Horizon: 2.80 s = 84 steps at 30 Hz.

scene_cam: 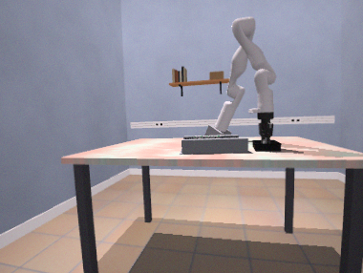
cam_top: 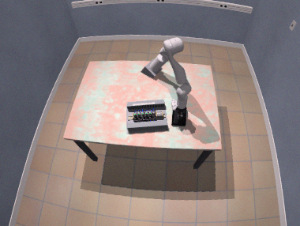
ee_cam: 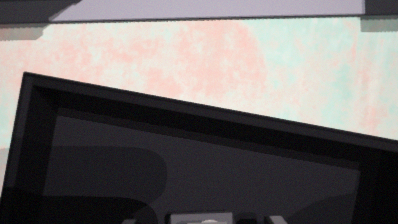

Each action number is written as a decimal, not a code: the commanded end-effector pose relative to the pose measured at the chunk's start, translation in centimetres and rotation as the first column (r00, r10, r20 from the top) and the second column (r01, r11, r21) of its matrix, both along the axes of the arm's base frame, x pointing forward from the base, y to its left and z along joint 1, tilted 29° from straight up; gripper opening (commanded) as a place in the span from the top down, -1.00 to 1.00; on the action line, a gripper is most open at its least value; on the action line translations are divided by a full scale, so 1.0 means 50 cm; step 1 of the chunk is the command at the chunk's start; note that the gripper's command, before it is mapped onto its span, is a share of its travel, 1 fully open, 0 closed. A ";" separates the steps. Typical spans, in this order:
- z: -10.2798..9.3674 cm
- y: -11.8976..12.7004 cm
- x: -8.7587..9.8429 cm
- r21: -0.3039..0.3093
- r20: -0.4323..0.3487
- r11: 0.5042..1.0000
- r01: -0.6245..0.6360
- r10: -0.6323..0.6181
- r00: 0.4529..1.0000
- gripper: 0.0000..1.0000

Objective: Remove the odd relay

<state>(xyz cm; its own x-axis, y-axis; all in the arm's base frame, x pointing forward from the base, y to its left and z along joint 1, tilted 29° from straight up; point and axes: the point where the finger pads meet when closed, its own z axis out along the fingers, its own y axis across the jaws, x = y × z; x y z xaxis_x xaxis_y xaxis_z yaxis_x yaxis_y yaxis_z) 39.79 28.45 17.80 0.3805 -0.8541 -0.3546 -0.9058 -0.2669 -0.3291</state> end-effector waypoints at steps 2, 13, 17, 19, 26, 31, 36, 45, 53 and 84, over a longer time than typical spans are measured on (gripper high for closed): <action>0.001 0.000 0.001 0.000 0.001 1.000 0.001 -0.001 1.000 -0.22; 0.002 -0.001 0.000 0.000 0.001 1.000 0.001 -0.001 1.000 -0.22; 0.003 -0.001 0.000 0.000 0.001 1.000 0.001 -0.001 1.000 -0.22; 0.003 -0.001 0.000 0.000 0.001 1.000 0.001 -0.001 1.000 -0.22; 0.006 -0.003 0.000 0.000 0.001 1.000 0.001 -0.001 1.000 -0.22; 0.008 -0.004 -0.001 0.000 0.001 1.000 0.001 -0.001 1.000 -0.22; 0.010 -0.005 -0.001 0.000 0.001 1.000 0.001 -0.001 1.000 -0.22; 0.016 -0.008 -0.003 0.000 0.001 1.000 0.001 -0.001 1.000 -0.22; 0.021 -0.010 -0.004 0.000 0.001 1.000 0.001 -0.001 1.000 -0.22; 0.045 -0.023 -0.009 0.000 0.001 1.000 0.001 -0.001 1.000 -0.22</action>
